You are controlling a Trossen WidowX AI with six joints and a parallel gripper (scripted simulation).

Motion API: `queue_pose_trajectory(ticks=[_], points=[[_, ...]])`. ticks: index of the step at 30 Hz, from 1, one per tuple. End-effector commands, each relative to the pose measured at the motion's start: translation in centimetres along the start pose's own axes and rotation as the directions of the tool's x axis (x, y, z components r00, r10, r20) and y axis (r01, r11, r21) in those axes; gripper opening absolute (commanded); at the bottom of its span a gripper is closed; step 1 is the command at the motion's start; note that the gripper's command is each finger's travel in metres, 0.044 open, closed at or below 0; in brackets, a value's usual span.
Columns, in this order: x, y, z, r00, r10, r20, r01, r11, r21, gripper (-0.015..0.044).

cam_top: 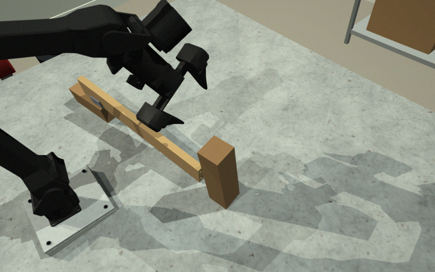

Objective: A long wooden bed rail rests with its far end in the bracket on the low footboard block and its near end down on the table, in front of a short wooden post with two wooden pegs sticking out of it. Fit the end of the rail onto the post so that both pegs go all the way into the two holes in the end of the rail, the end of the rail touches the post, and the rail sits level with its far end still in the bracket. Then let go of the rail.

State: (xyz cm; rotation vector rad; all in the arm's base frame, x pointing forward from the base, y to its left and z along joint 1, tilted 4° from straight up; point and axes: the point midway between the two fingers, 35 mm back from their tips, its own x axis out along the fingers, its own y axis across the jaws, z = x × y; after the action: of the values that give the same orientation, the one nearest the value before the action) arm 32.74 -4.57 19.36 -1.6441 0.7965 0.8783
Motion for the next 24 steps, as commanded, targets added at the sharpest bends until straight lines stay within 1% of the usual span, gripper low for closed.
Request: queue_pose_trajectory(ticks=[1, 3, 5, 11, 24], points=[[2.1, 4.1, -0.6, 0.976, 0.212, 0.047, -0.211, 0.977, -0.035, 0.0440], [3.0, 6.6, -0.2, 0.938, 0.336, 0.090, -0.332, 0.942, -0.059, 0.0440], [3.3, 8.1, 0.0, 0.907, 0.404, 0.116, -0.398, 0.914, -0.075, 0.0440], [3.4, 8.3, 0.1, 0.903, 0.413, 0.120, -0.406, 0.911, -0.077, 0.0440], [5.3, 9.1, 0.2, 0.903, 0.413, 0.120, -0.406, 0.911, -0.077, 0.0440]])
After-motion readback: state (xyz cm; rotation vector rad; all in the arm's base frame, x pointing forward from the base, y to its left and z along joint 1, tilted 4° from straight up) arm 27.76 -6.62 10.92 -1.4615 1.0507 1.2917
